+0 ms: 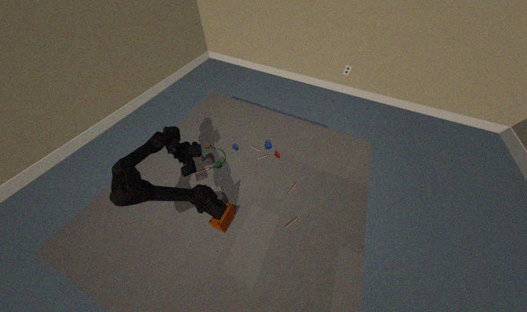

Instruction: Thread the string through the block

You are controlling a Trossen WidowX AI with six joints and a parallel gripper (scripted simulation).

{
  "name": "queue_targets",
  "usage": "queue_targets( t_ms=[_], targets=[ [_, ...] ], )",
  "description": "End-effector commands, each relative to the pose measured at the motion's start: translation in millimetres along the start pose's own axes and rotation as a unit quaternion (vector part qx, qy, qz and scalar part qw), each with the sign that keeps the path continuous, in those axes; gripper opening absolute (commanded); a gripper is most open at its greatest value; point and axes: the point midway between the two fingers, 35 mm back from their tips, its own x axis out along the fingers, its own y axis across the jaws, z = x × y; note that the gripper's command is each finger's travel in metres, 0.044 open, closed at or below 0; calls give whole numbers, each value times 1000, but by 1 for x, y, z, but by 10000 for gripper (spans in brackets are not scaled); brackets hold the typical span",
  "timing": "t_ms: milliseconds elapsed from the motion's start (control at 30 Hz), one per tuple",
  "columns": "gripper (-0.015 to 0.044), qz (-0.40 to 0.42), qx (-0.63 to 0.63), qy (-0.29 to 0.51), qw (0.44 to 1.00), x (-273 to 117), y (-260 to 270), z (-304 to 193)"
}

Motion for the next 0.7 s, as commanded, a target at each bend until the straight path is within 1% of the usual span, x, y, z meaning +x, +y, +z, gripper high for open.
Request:
queue_targets(
  t_ms=[0,200,300,400,667],
  targets=[
    [210,-3,-3,4,1000,-7,-3,-1],
    [368,1,-1,1,1000,-3,0,-1],
    [440,0,-2,1,1000,-17,0,2],
    [440,0,-3,1,1000,-31,0,3],
    [440,0,0,-1,1000,-28,0,4]
  ],
)
